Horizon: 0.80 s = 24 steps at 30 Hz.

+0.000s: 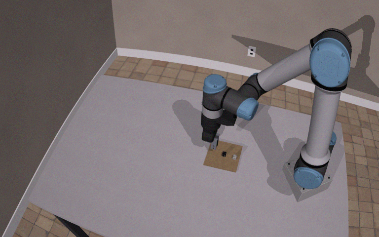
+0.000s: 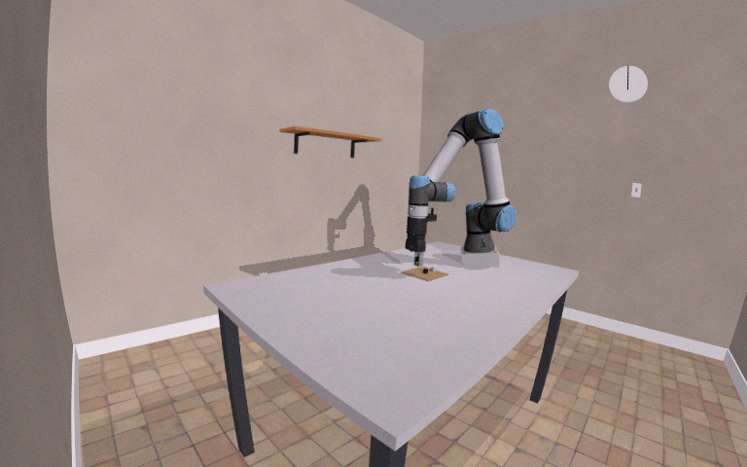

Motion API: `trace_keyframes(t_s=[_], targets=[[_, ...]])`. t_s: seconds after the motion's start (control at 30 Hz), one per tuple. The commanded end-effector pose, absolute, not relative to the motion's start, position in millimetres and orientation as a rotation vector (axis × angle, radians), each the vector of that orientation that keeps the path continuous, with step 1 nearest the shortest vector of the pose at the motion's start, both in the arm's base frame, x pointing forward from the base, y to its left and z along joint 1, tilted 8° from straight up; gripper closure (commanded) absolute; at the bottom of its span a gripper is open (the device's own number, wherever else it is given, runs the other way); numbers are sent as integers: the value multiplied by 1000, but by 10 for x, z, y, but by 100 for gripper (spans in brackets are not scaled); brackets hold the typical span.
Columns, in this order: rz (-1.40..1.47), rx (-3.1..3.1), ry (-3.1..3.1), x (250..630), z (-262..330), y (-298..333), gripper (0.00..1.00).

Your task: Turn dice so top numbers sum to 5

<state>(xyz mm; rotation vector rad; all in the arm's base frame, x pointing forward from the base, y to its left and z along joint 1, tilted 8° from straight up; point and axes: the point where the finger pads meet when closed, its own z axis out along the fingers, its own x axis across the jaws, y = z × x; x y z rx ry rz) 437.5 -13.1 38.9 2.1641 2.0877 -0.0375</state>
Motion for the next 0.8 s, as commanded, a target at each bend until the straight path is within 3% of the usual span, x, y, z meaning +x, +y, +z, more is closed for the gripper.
trace_keyframes(t_s=[0.0, 0.77], targets=[[-36, 2163, 2087, 4403, 218, -153, 66], [-36, 2163, 2087, 4416, 74, -170, 66]])
